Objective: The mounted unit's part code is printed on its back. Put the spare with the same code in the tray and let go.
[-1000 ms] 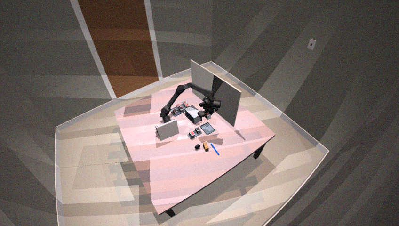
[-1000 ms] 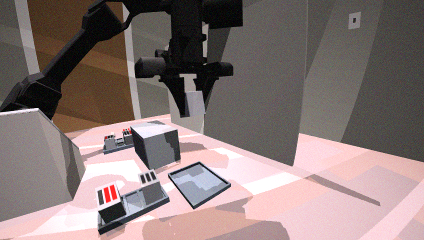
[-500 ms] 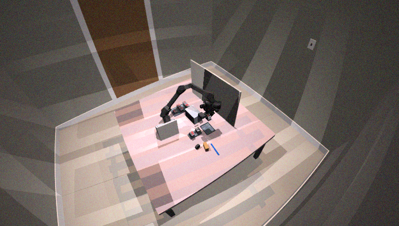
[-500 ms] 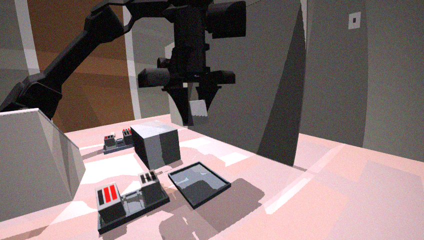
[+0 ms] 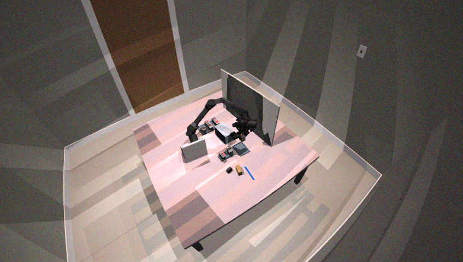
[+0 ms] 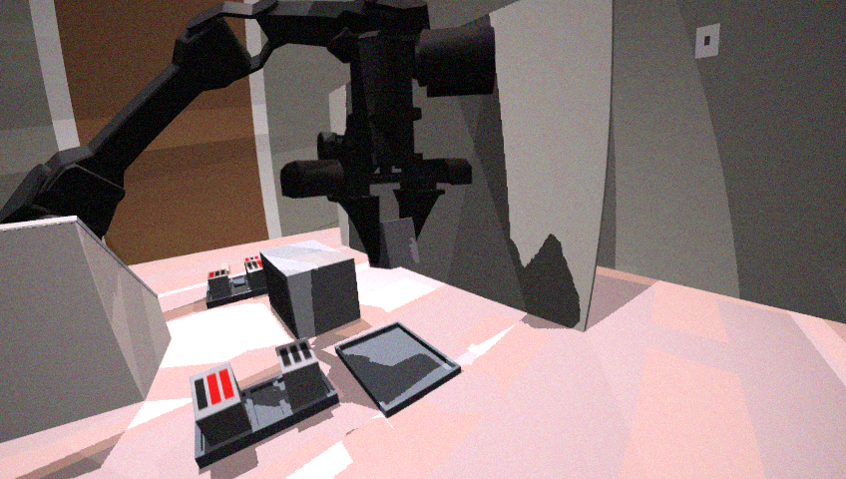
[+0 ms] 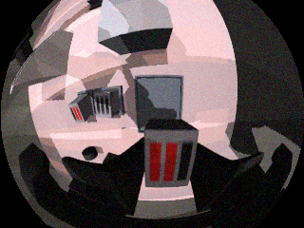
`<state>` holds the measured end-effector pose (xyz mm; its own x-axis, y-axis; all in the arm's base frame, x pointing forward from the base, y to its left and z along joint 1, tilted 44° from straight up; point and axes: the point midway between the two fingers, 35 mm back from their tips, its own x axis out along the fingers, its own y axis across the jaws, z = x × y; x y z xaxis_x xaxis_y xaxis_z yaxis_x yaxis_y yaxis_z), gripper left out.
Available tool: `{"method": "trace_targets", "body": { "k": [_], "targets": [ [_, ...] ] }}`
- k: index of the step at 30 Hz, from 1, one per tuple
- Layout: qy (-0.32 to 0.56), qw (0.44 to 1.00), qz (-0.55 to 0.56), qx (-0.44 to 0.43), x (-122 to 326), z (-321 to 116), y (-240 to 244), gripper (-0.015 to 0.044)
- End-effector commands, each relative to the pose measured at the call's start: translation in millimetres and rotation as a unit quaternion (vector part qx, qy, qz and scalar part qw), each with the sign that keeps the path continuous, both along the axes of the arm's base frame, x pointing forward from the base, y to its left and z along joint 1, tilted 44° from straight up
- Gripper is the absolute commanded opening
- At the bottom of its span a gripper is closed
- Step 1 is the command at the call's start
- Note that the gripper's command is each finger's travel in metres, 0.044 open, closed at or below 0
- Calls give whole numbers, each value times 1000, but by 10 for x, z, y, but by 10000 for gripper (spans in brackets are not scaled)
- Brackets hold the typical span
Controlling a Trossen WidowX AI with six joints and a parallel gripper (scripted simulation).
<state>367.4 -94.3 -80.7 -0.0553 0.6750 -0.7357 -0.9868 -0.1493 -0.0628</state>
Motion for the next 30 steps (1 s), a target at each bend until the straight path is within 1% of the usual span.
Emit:
{"method": "trace_targets", "body": {
  "k": [1, 30],
  "targets": [
    [0, 1000, -4, 2, 3, -40, 26, 0],
    [0, 1000, -5, 2, 3, -293, 259, 0]
  ]
}}
